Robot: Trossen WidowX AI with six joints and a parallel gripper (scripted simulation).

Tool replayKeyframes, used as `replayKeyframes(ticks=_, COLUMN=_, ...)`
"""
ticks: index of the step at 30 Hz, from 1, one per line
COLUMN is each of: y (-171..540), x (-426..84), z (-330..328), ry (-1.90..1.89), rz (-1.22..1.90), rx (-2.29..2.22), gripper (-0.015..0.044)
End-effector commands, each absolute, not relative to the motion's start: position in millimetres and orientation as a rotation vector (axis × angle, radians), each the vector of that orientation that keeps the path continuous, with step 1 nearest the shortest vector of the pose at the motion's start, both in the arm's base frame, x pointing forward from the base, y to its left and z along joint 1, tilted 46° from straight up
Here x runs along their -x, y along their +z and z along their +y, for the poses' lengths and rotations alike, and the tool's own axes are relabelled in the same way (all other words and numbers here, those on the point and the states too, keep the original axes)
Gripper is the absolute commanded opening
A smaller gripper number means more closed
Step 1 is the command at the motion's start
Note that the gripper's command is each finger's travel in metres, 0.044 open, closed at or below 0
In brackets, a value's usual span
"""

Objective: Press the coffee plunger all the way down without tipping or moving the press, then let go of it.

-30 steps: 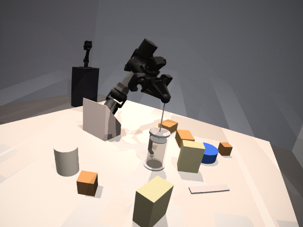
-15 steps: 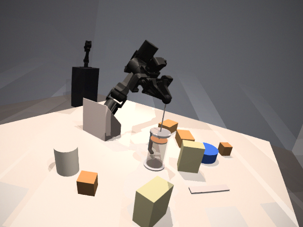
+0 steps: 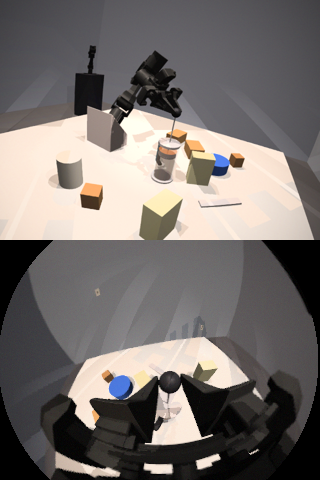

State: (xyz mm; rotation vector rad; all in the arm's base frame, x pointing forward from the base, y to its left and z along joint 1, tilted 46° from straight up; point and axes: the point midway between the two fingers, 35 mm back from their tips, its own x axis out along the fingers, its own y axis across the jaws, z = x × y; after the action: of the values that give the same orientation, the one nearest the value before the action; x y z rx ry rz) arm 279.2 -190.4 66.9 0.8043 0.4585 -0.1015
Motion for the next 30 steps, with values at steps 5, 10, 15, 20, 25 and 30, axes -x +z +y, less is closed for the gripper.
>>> replayKeyframes(ticks=5, y=42, x=-280, z=-169, ry=-0.091, rz=0.504, rx=-0.843, gripper=0.0128)
replayKeyframes(ticks=10, y=36, x=-282, z=-164, ry=-0.091, rz=0.503, rx=-0.843, gripper=0.0128)
replayKeyframes(ticks=15, y=29, x=-284, z=-158, ry=-0.091, rz=0.502, rx=-0.843, gripper=0.0128)
replayKeyframes(ticks=20, y=24, x=-286, z=-153, ry=-0.091, rz=0.501, rx=-0.844, gripper=0.0128)
replayKeyframes(ticks=25, y=18, x=-289, z=-147, ry=-0.091, rz=0.499, rx=-0.846, gripper=0.0128)
replayKeyframes(ticks=30, y=13, x=-293, z=-143, ry=-0.090, rz=0.496, rx=-0.847, gripper=0.0128)
